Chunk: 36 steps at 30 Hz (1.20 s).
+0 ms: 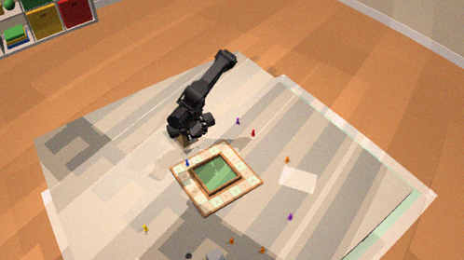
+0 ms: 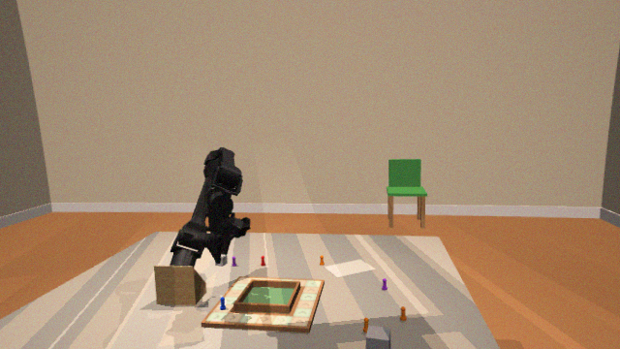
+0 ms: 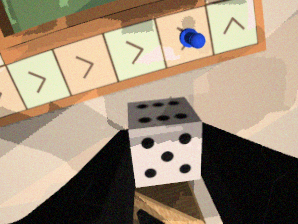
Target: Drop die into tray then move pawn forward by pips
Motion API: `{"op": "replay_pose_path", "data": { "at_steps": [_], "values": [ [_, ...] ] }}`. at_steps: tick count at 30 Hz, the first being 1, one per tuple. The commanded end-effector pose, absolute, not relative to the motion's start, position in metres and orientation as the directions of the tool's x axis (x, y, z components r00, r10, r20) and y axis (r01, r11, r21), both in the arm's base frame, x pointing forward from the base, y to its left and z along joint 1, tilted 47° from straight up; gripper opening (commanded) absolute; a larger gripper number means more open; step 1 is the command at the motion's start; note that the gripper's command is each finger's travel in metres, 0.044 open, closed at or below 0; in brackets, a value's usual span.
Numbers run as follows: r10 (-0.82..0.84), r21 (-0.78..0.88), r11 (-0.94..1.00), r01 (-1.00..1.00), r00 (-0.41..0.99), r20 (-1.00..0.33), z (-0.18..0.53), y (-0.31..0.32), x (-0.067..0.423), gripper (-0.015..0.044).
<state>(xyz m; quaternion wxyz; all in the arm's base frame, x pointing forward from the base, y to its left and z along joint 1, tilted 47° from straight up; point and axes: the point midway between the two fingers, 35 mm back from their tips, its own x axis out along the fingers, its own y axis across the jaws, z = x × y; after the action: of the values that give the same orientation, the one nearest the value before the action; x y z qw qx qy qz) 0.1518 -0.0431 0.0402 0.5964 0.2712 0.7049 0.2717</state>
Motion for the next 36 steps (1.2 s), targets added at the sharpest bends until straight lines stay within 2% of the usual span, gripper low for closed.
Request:
{"op": "replay_pose_path", "data": {
  "at_steps": [1, 17, 36],
  "values": [
    [0.703, 0.686, 0.711, 0.153, -0.136, -0.698, 0.039, -0.042, 0.163, 0.0000],
    [0.696, 0.538, 0.647, 0.540, -0.130, -0.706, 0.035, -0.030, 0.201, 0.0000],
    [0.703, 0.259, 0.417, 0.871, -0.129, -0.700, 0.031, -0.002, 0.245, 0.0000]
  ]
}}
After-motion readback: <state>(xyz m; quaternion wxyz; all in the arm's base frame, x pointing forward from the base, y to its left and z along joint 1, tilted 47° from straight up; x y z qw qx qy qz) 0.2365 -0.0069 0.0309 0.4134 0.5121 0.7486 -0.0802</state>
